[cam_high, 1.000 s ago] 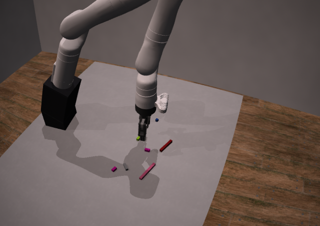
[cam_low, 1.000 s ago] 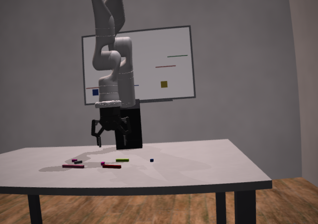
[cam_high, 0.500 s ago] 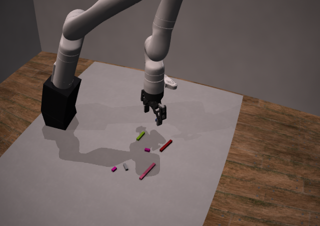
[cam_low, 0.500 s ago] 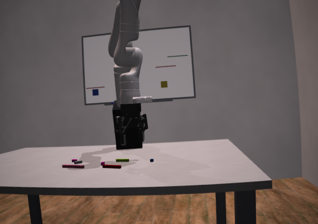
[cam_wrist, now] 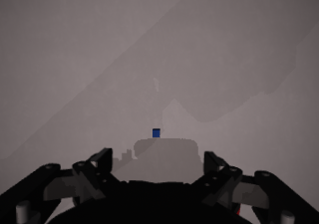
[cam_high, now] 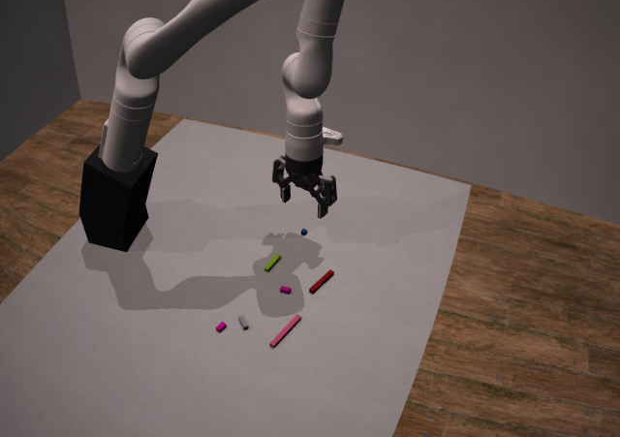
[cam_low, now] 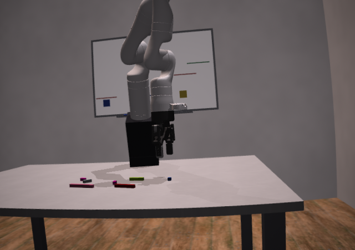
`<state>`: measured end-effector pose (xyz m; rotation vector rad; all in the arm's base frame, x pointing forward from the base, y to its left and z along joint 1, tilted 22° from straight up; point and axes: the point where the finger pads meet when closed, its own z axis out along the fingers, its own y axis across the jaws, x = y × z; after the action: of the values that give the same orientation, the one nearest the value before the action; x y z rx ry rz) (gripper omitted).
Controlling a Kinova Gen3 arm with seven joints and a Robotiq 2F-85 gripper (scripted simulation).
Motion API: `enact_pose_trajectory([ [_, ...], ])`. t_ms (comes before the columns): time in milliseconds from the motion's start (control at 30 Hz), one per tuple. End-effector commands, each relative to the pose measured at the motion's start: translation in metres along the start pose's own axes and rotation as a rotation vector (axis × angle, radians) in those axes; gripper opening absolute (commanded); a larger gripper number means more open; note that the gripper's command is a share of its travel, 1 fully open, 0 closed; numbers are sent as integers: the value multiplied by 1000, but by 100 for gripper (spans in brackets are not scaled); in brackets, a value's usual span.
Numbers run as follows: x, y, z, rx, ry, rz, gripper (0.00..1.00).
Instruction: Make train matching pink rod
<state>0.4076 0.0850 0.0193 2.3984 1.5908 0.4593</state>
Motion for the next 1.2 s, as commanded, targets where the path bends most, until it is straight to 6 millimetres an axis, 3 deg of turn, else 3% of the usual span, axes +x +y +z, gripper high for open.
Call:
enact_pose_trajectory([
  [0, 8, -5, -1, 0, 7, -24, 100],
  [133, 8, -5, -1, 0, 7, -25, 100],
  [167, 8, -5, -1, 0, 7, -25, 24],
  [1167, 8, -5, -1, 0, 7, -25, 24],
])
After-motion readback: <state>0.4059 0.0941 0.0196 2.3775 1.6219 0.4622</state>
